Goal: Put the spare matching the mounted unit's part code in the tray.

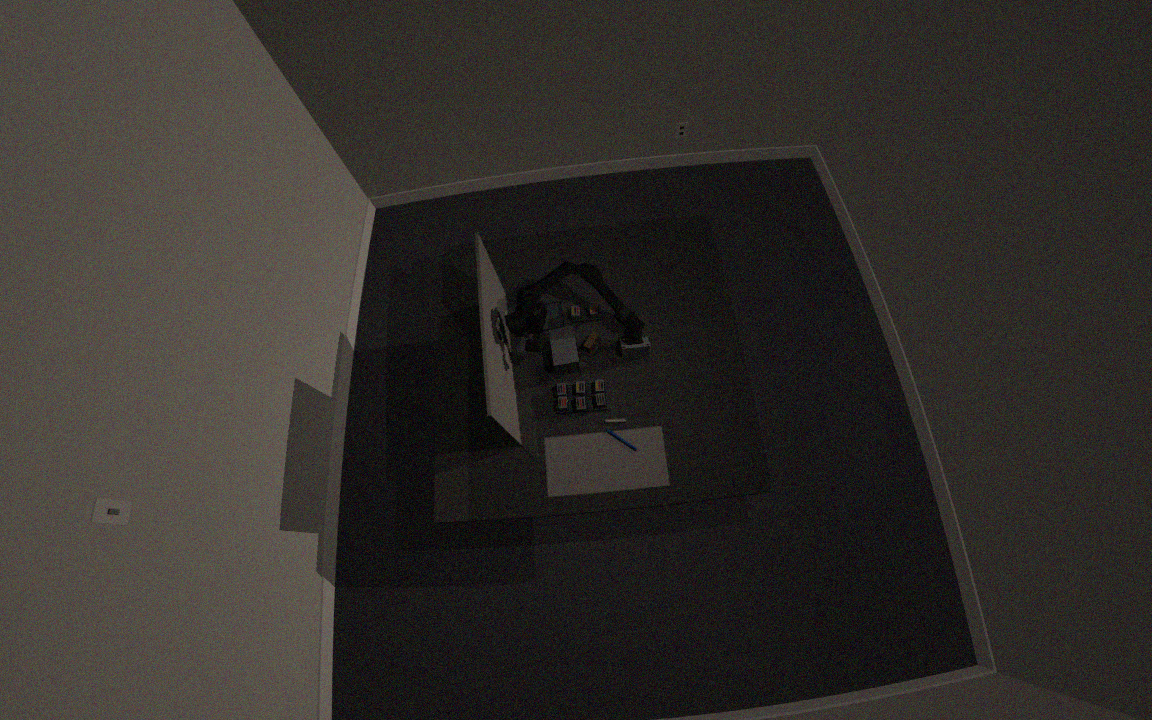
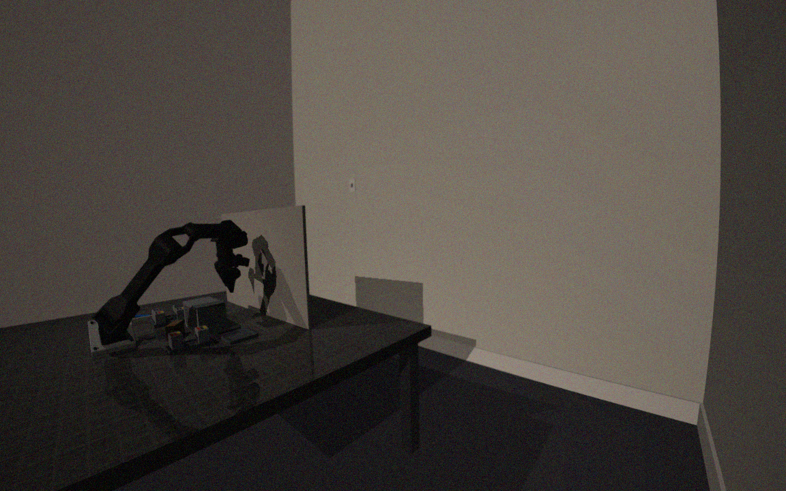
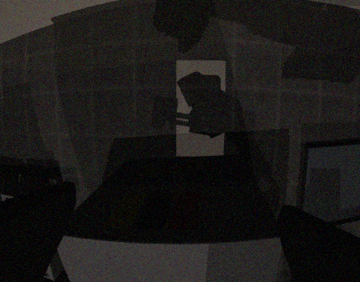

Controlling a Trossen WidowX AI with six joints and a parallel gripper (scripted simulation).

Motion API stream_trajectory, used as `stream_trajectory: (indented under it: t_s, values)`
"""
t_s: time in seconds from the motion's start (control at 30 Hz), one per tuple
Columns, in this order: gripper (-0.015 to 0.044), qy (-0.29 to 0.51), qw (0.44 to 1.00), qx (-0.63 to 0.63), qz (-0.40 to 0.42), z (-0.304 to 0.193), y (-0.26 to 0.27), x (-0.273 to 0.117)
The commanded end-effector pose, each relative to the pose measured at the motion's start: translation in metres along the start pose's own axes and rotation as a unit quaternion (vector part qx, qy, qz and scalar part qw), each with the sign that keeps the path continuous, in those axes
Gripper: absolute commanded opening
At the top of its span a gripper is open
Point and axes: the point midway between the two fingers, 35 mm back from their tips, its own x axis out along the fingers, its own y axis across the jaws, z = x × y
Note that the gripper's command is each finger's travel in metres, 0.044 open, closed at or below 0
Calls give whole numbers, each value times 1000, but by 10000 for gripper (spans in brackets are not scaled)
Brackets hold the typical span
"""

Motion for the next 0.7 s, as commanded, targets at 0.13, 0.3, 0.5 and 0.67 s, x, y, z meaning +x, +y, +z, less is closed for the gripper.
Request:
stream_trajectory:
  t_s: [0.13,0.3,0.5,0.67]
  values:
    - [440,8,999,-28,-18,-1,2,-1]
    - [440,8,999,-28,-18,-1,2,-1]
    - [440,8,1000,-19,-19,-2,-1,-2]
    - [440,7,979,199,-35,-27,-62,-11]
